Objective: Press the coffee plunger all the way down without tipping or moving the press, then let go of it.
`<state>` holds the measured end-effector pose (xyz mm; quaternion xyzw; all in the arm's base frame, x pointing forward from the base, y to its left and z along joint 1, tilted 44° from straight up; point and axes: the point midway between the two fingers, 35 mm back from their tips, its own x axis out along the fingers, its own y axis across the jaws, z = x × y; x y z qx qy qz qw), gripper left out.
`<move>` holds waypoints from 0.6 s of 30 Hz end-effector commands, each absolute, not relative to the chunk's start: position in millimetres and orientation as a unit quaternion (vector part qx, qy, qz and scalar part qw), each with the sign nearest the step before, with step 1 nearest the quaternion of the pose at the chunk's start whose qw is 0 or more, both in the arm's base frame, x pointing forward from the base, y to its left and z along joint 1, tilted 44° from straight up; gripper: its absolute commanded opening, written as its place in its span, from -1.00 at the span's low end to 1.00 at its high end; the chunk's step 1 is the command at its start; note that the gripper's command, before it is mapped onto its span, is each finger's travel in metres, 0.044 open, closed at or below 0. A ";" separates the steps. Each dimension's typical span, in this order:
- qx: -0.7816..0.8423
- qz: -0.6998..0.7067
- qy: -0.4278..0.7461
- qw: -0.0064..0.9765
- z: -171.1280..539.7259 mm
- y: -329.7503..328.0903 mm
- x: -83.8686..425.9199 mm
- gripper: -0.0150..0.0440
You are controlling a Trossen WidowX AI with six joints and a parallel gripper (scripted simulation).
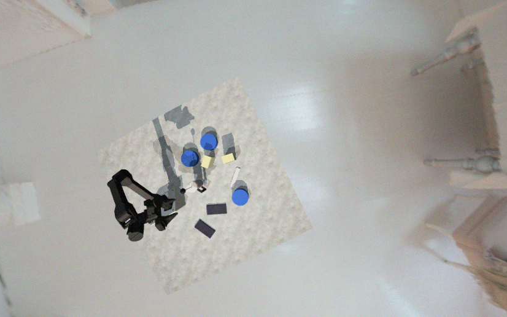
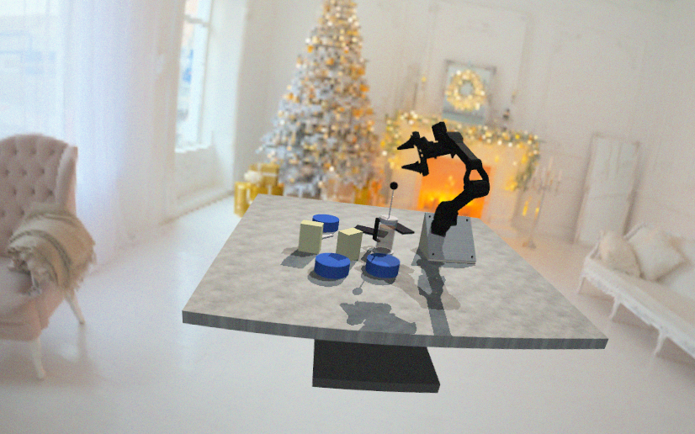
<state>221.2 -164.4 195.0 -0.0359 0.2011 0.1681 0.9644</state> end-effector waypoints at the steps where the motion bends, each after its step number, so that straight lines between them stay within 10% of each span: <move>1: 0.187 0.229 0.233 0.926 208.6 -117.8 204.1 1.00; 18: 0.312 0.253 0.259 0.878 166.7 -85.5 196.5 1.00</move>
